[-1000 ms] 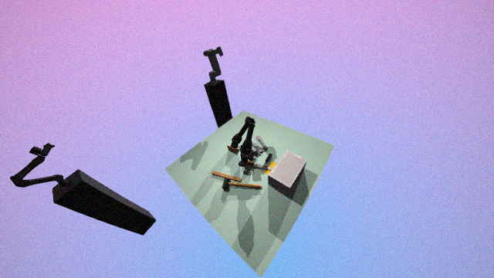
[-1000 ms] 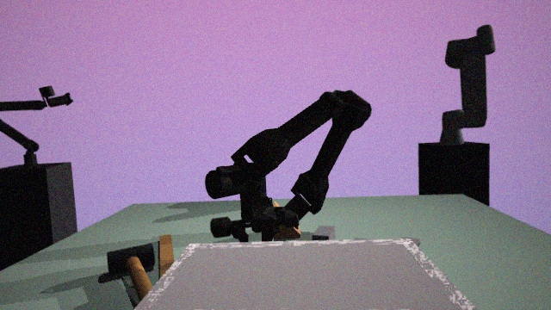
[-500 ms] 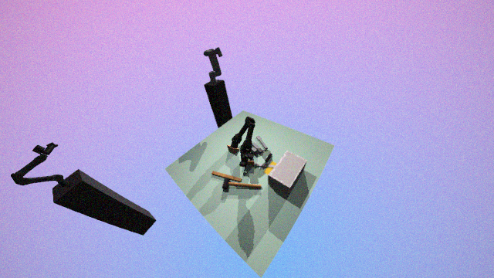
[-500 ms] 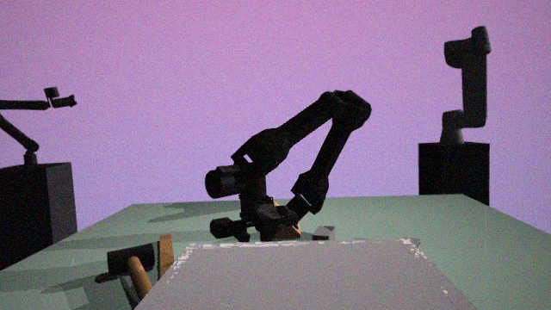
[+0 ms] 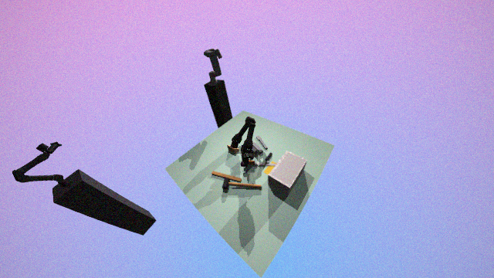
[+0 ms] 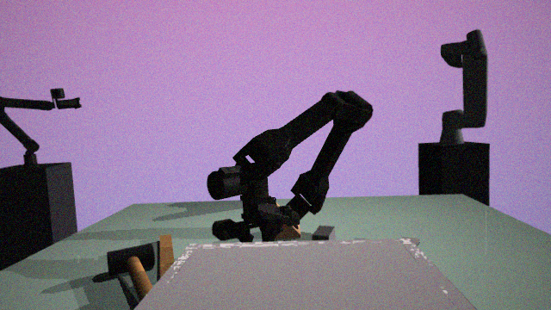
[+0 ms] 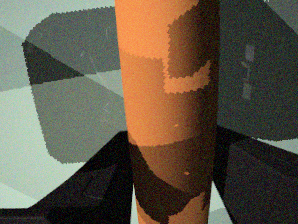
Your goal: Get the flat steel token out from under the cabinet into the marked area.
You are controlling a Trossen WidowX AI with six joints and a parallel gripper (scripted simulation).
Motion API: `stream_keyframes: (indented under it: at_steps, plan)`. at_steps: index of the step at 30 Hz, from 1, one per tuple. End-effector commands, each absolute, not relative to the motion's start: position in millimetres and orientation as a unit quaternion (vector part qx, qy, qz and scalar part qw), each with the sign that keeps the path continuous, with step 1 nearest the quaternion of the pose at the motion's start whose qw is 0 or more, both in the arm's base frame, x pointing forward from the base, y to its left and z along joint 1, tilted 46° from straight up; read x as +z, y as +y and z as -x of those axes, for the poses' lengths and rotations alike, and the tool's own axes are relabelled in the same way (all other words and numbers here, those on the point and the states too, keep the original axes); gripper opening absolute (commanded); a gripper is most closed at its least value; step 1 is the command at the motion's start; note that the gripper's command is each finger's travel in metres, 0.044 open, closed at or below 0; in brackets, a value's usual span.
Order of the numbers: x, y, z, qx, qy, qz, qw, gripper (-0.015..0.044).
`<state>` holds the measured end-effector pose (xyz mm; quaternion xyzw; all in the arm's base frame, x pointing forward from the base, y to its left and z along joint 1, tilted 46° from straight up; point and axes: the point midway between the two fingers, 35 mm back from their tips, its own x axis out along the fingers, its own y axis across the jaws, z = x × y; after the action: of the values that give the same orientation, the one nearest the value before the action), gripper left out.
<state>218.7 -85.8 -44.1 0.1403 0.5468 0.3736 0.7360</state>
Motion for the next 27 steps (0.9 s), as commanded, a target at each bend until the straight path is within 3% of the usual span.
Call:
stream_keyframes:
  at_steps: [1, 27]
  plan:
    - [-40.3, -85.6, -220.9, 0.378, 0.543, -0.128, 0.739, 0.0]
    - [-17.8, -65.9, -238.2, 0.379, 0.542, -0.127, 0.739, 0.0]
